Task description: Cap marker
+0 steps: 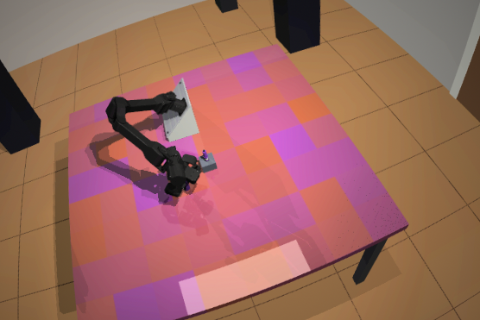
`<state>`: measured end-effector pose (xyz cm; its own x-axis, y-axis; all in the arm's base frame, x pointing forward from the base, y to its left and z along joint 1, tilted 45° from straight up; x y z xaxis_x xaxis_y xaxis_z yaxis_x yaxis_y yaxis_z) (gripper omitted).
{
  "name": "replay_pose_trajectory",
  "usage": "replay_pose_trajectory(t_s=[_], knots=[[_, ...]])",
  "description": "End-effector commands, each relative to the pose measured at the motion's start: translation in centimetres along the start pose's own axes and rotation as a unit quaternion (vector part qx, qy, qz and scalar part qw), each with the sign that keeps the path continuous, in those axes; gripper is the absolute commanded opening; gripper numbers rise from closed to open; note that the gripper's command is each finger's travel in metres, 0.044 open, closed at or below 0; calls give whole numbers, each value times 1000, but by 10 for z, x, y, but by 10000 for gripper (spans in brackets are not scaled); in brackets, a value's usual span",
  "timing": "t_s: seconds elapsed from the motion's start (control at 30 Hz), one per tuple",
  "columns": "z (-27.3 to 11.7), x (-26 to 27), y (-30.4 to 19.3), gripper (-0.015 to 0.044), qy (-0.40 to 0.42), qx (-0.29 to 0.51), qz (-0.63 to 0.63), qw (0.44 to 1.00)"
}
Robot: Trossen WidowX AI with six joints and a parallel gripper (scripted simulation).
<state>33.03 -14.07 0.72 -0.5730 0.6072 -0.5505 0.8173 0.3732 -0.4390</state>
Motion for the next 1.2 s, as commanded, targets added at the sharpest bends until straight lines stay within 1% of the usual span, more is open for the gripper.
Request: replay_pose_trajectory(t_s=[0.0, 0.4, 0.53, 1.17], knots=[[-14, -3, 2, 0, -6, -5, 5, 1000], [-50, -2, 2, 0, -6, -5, 5, 1000], [-53, 0, 2, 0, -6, -5, 5, 1000], [-85, 68, 18, 0, 5, -16, 1, 1000]])
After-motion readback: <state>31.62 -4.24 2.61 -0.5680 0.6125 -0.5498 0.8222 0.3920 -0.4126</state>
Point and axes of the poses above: the point midway between the two fingers, 35 mm back from their tips, its own z axis out along the fingers, its own x axis across the jaws, y = z × x, the point moved 1 cm from there along -z, back along the fingers, and after that the axes turned 13 degrees about z, right-handed, at the moved point
